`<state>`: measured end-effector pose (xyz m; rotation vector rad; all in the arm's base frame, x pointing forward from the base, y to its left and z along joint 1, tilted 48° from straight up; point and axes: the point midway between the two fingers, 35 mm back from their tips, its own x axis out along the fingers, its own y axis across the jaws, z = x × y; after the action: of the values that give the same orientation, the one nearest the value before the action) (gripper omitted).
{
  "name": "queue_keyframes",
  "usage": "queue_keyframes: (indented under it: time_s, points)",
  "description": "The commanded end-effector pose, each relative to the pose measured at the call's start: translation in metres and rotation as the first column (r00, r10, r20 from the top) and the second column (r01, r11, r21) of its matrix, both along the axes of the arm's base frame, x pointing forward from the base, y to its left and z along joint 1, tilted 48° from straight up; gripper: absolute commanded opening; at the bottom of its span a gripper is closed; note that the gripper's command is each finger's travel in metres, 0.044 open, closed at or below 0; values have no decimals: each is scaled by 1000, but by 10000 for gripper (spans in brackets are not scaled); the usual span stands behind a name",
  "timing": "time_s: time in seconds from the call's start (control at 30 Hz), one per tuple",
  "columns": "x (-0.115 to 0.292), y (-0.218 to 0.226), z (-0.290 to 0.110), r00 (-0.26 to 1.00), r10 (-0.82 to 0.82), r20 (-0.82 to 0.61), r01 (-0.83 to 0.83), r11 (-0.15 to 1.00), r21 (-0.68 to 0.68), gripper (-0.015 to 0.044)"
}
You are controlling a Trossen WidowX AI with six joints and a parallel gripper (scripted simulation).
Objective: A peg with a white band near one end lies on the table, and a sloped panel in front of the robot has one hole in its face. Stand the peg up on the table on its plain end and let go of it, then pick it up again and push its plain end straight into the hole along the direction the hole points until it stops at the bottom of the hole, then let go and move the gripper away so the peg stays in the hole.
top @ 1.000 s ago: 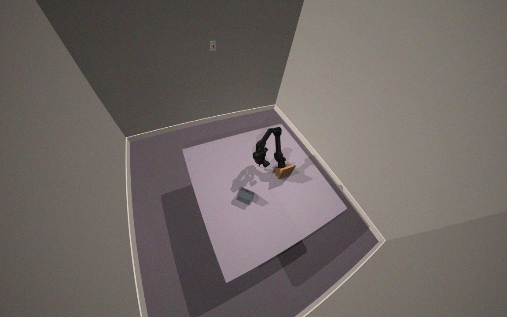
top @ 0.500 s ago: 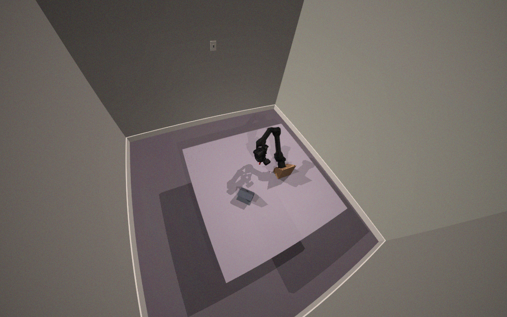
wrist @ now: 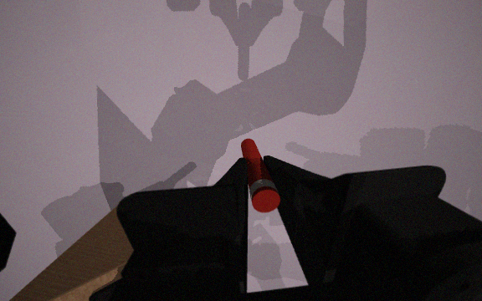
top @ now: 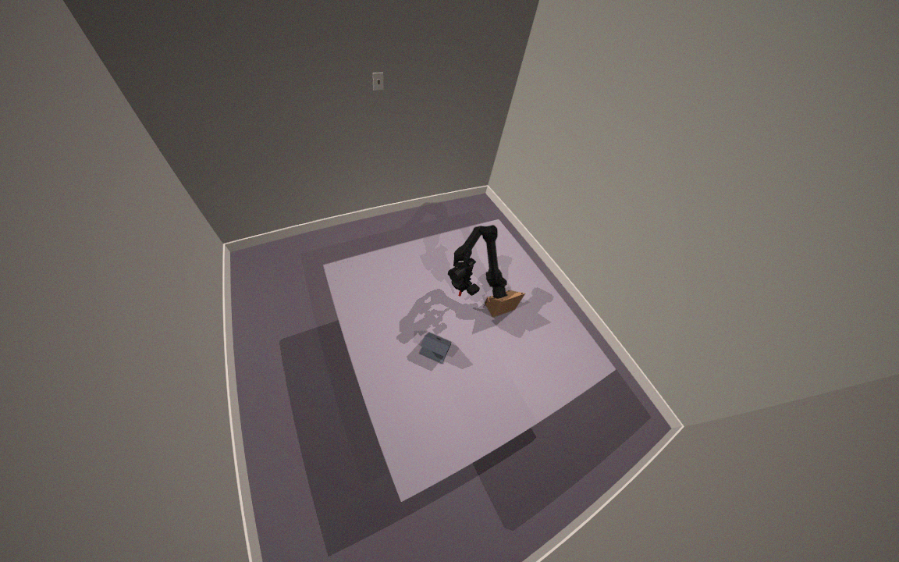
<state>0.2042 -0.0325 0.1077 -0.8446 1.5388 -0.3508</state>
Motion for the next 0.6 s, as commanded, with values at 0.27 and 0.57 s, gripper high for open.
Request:
queue_keyframes:
  time_s: [0.27, 0.57]
  points:
    - [10, 9, -19, 998, 63, -12, -62, 996, 70, 0]
    - [19, 16, -29, 994, 112, -2, -111, 987, 118, 0]
